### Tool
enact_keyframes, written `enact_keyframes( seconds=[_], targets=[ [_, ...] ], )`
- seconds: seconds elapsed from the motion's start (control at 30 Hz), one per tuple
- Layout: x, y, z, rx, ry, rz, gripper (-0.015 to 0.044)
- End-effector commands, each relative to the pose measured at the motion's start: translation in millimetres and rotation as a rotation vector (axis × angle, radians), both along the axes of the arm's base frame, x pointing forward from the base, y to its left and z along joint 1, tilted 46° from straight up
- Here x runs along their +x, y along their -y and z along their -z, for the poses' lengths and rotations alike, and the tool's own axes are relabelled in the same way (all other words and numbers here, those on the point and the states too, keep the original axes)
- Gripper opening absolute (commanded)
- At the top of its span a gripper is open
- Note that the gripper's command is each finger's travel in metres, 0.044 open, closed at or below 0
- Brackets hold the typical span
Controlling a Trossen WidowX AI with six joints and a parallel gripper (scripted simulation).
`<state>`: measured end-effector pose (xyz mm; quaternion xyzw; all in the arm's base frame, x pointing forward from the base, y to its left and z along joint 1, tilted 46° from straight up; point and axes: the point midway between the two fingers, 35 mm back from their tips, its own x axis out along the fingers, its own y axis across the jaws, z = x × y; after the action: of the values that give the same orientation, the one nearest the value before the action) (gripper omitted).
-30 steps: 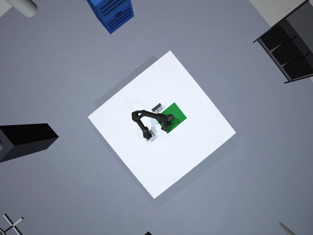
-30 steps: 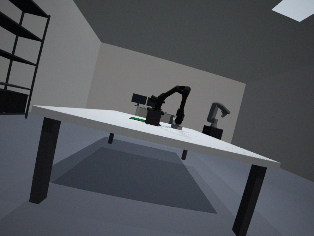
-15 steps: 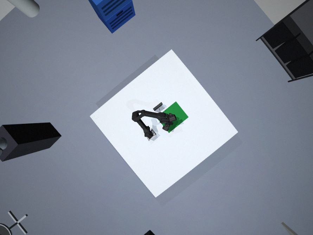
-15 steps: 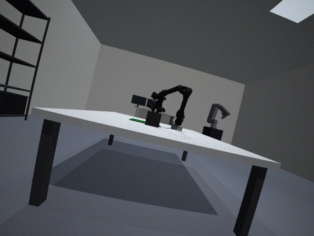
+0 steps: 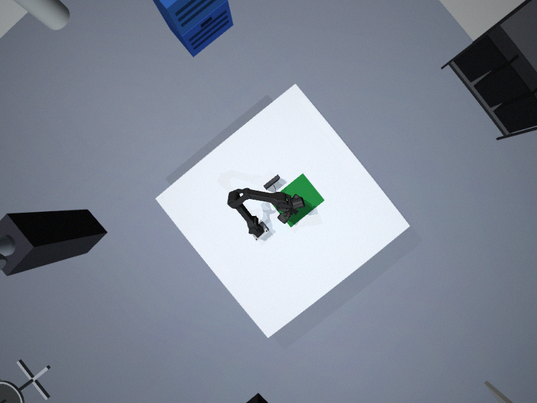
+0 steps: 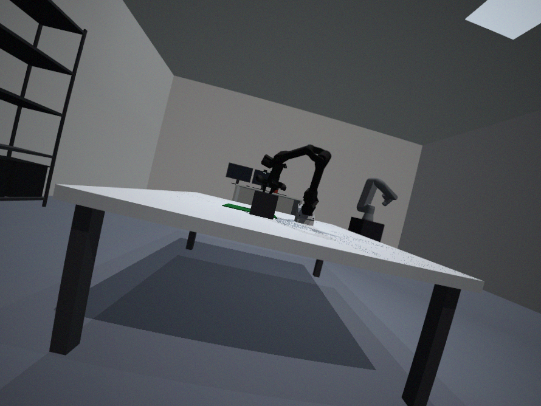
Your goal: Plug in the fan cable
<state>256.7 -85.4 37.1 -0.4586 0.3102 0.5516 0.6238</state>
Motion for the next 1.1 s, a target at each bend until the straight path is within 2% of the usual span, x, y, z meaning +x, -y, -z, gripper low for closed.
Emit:
enact_keyframes(
  seconds=[0.0, 1.07],
  targets=[
    [1.2, 1.6, 0.2, 0.042, -0.055, 0.102, 0.0000],
    [3.8, 7.9, 5.2, 0.337, -0.632, 0.980, 0.0000]
  ],
)
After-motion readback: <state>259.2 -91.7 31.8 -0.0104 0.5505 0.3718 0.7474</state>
